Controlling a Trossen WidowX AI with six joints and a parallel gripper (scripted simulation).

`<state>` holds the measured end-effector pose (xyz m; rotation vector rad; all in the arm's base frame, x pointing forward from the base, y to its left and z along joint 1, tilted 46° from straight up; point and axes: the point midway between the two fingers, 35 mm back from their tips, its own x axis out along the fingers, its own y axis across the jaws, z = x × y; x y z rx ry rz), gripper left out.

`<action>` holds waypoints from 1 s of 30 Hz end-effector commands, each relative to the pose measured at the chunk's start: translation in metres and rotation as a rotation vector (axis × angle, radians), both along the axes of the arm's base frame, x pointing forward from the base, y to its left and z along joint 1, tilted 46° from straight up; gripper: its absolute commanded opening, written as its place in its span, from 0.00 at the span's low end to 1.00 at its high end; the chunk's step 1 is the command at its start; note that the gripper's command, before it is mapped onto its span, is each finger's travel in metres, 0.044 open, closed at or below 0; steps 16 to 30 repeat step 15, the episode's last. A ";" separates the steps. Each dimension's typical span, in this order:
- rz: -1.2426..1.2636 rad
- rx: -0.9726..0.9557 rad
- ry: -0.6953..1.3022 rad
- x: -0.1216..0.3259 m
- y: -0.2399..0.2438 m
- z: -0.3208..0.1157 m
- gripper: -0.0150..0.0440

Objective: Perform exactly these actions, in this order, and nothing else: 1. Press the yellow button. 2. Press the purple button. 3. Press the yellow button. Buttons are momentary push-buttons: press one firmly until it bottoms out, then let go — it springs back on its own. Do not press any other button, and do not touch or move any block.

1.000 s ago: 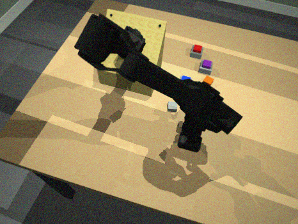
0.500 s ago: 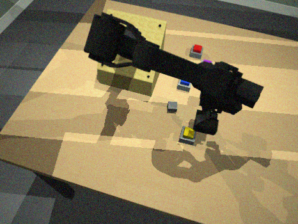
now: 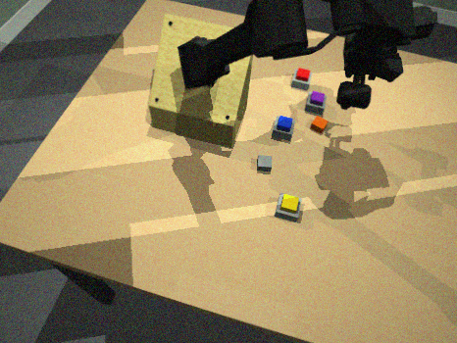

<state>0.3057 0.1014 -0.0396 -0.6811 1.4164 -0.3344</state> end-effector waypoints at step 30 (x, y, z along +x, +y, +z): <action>-0.049 -0.122 -0.036 -0.092 0.086 -0.100 0.93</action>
